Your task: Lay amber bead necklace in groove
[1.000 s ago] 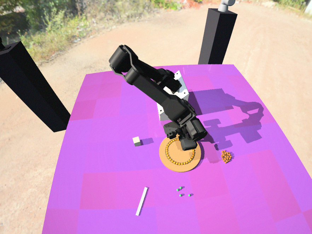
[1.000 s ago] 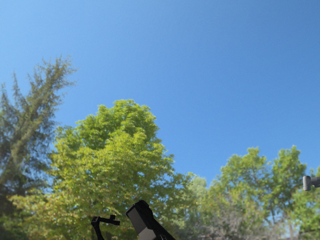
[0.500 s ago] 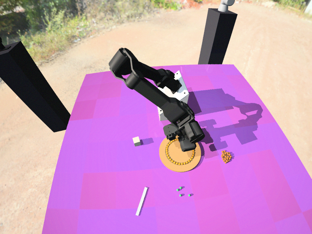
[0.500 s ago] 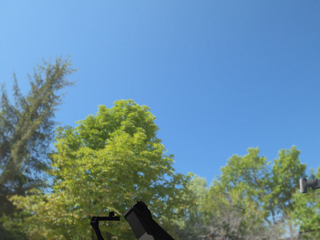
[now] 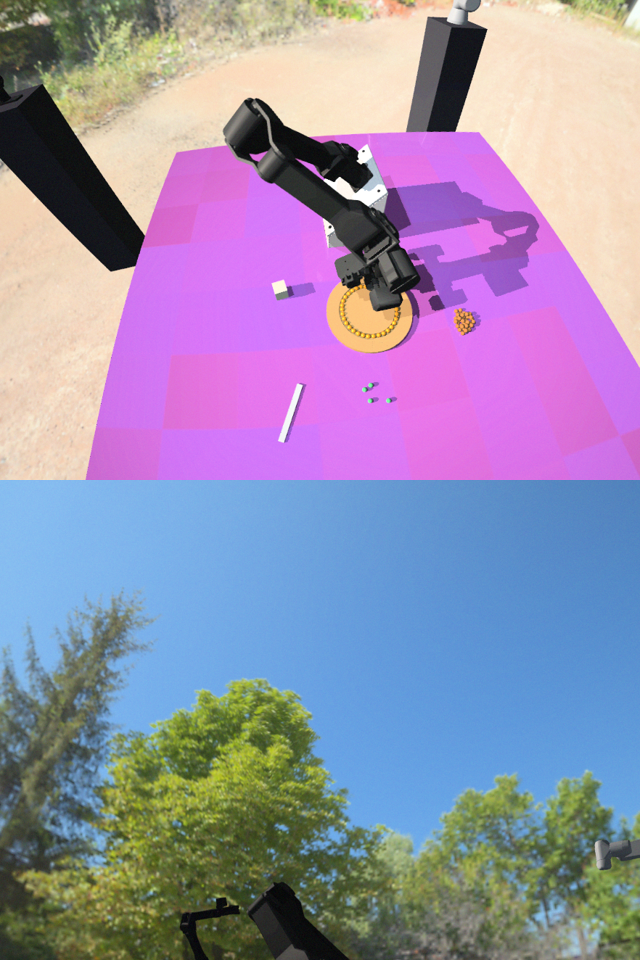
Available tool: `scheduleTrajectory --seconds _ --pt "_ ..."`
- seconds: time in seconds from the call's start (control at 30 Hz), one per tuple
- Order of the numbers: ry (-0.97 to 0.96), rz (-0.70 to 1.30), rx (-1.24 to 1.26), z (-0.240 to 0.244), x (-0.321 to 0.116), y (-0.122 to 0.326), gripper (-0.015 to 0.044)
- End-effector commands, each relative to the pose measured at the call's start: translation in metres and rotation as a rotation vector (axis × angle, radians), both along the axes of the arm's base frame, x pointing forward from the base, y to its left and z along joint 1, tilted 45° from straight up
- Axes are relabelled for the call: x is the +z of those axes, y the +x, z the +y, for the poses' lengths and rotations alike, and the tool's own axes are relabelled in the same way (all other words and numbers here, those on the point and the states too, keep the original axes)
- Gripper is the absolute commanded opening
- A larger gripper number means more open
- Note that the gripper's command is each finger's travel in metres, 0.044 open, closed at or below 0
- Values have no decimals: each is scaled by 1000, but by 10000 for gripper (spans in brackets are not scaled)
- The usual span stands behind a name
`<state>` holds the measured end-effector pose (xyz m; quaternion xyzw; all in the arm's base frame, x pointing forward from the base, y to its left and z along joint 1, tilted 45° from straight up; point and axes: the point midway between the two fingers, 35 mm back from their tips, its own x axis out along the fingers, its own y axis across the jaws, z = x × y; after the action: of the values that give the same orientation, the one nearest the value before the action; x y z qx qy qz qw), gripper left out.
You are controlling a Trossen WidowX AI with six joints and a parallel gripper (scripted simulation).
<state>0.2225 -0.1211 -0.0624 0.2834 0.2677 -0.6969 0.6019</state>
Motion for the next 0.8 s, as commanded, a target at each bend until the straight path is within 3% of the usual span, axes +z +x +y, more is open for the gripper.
scheduleTrajectory --seconds 0.0,0.77 --pt "0 -1 -1 0 0 0 0" --pt "-4 7 1 4 5 -1 0"
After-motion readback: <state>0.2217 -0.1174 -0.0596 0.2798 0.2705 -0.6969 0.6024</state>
